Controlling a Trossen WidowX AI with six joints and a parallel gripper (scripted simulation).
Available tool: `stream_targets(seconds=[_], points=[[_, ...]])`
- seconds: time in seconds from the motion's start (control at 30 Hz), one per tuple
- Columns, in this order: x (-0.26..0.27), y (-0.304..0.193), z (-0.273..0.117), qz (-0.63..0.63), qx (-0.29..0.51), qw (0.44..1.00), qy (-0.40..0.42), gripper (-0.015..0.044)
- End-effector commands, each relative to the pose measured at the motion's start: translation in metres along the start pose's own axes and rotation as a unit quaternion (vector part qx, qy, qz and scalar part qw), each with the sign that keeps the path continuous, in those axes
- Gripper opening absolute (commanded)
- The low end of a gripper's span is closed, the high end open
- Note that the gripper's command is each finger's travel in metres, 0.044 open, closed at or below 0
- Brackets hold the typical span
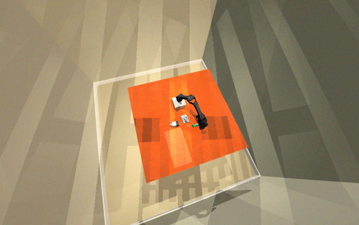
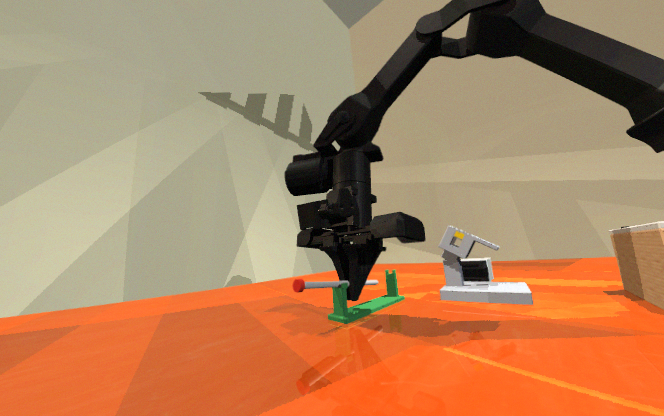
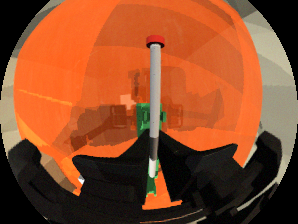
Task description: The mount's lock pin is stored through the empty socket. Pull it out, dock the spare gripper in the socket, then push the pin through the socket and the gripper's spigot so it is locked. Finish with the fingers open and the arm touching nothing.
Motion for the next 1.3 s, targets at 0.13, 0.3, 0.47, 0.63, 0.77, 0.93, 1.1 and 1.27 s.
stream_targets(seconds=[0.13, 0.3, 0.47, 0.63, 0.77, 0.93, 1.1, 1.27], points=[[0.000, 0.000, -0.003, -0.002, 0.001, 1.000, 0.000, 0.0000], [0.001, 0.001, -0.013, 0.000, 0.001, 1.000, 0.003, 0.0000], [0.003, 0.001, -0.020, 0.001, 0.003, 1.000, 0.007, 0.0000], [0.004, 0.001, -0.026, 0.001, 0.004, 1.000, 0.010, 0.0000], [0.005, 0.001, -0.031, 0.001, 0.004, 1.000, 0.012, 0.0000], [0.006, 0.000, -0.025, 0.001, 0.005, 1.000, 0.015, 0.0000], [0.006, -0.004, -0.027, 0.001, 0.006, 1.000, 0.015, 0.0000], [0.004, -0.019, -0.033, 0.001, 0.006, 1.000, 0.015, 0.0000]])
Point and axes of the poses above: the point midway between the two fingers, 35 mm back from their tips, its own z axis out along the fingers, its own x axis across the jaws, y = z × x, the point moved 7 cm from there along -z, back along the fingers, and after that the axes turned 4 degrees about -z, right-handed, at the moved point
